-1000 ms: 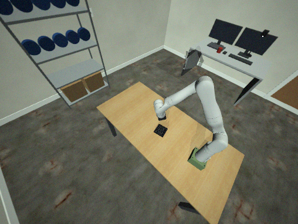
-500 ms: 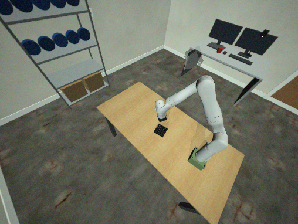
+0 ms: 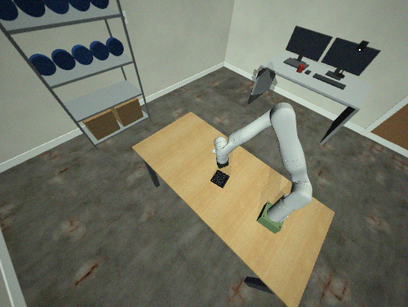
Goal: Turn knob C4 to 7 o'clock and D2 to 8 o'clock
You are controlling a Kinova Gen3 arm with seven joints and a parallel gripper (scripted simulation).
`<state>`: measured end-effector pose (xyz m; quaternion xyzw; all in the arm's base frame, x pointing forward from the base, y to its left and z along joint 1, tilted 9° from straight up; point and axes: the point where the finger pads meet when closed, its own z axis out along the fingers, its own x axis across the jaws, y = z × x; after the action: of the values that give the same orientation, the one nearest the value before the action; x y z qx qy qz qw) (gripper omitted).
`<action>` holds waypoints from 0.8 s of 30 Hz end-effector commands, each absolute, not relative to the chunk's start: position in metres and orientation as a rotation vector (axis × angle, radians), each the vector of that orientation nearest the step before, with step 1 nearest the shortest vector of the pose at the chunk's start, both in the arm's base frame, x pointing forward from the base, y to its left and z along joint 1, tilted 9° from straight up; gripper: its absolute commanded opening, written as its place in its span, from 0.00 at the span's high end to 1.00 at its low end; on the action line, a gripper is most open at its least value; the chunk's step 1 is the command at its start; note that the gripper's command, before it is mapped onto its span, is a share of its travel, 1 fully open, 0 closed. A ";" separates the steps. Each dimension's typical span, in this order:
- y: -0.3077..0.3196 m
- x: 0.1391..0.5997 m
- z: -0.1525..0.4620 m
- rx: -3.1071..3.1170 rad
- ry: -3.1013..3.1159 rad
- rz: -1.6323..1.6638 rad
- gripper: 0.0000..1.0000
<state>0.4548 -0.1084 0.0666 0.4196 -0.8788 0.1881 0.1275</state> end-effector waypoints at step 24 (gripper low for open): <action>-0.101 0.446 0.055 1.406 -2.491 0.460 0.00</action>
<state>0.4477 -0.1002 0.0555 0.4795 -0.8541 0.1600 0.1226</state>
